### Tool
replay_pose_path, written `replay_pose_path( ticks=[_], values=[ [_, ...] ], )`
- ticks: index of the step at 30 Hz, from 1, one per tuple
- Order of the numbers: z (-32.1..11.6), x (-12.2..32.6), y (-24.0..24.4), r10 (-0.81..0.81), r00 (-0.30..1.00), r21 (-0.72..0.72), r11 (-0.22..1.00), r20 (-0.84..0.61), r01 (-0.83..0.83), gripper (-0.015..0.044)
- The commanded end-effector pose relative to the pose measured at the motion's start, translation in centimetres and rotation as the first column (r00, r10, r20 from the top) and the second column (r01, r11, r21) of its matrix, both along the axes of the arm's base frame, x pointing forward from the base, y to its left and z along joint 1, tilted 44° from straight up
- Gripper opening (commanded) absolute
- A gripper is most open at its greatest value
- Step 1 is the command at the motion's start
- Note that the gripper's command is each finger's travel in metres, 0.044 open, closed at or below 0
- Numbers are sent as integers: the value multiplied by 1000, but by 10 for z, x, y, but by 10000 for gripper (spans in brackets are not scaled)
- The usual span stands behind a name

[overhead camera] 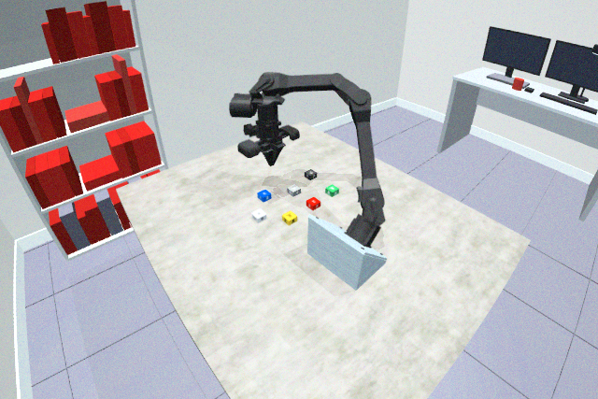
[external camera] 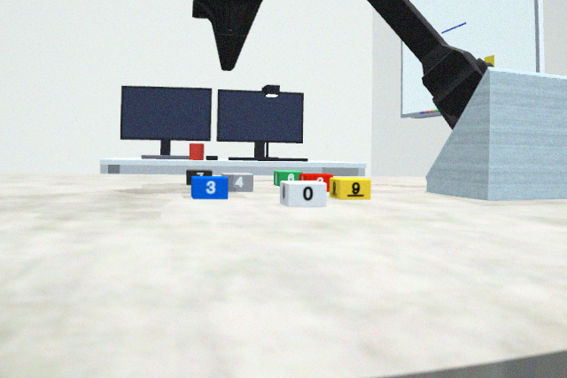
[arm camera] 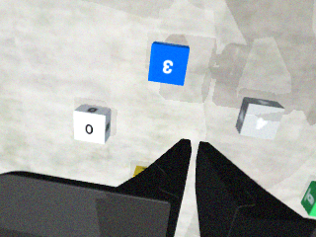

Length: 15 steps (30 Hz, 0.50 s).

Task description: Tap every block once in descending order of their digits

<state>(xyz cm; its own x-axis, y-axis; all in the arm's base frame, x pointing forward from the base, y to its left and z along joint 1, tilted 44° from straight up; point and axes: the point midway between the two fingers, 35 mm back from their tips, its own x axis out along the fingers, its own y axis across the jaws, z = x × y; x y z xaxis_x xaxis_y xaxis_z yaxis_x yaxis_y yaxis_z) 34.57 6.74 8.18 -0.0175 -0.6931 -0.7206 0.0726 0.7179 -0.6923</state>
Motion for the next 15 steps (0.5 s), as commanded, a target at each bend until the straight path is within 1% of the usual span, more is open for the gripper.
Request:
replay_pose_path(
  ticks=[1,5,9,11,15],
  values=[
    [25,-32,-11,-3,1000,9,1000,15,3,20],
    [41,-76,-29,-3,1000,8,1000,12,3,20],
    [48,-119,-48,-3,1000,6,1000,9,3,20],
    [48,-127,-51,-3,1000,6,1000,9,3,20],
    [46,-126,-53,-3,1000,6,1000,9,3,20]
  ],
)
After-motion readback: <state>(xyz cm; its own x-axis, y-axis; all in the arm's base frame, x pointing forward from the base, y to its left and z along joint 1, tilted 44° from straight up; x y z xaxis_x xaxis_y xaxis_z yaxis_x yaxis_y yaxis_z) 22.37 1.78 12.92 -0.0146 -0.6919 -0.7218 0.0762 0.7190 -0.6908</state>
